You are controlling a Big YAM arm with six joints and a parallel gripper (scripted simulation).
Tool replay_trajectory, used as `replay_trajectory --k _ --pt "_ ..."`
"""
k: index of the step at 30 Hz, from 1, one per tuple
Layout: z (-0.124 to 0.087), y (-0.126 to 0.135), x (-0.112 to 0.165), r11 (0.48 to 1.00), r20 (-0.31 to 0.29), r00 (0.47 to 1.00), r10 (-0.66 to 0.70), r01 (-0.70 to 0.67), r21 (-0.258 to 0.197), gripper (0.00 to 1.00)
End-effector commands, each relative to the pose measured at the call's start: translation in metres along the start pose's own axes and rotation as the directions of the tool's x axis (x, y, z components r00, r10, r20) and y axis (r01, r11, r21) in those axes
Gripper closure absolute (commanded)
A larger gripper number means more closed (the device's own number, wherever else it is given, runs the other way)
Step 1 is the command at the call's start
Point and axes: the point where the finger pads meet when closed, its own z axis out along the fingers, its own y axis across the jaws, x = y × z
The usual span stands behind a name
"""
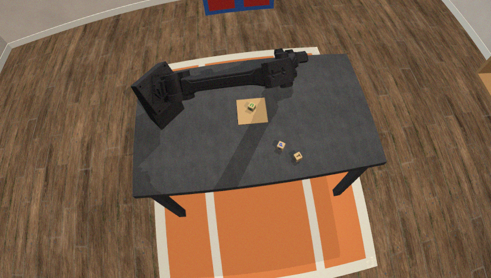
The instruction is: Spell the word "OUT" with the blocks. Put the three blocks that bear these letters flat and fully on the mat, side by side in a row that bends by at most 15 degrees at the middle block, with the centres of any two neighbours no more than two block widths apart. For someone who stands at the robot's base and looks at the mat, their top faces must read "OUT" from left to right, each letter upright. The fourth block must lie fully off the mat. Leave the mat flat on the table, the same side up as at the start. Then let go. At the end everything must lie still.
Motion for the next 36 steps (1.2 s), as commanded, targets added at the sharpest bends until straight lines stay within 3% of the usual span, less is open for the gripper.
replay_trajectory --k 1,18,19,35,36 --pt "0.0082 -0.0103 0.0028 1.000 -0.002 1.000 0.006 -0.006 0.015 0.37" --pt "0.0080 -0.0077 0.0004 1.000 -0.001 1.000 0.000 0.000 0.013 0.37" --pt "0.0080 -0.0077 0.0004 1.000 -0.001 1.000 0.000 0.000 0.013 0.56" --pt "0.0080 -0.0077 0.0004 1.000 -0.001 1.000 0.000 0.000 0.013 0.56" --pt "0.0080 -0.0077 0.0004 1.000 -0.001 1.000 0.000 0.000 0.013 0.75"
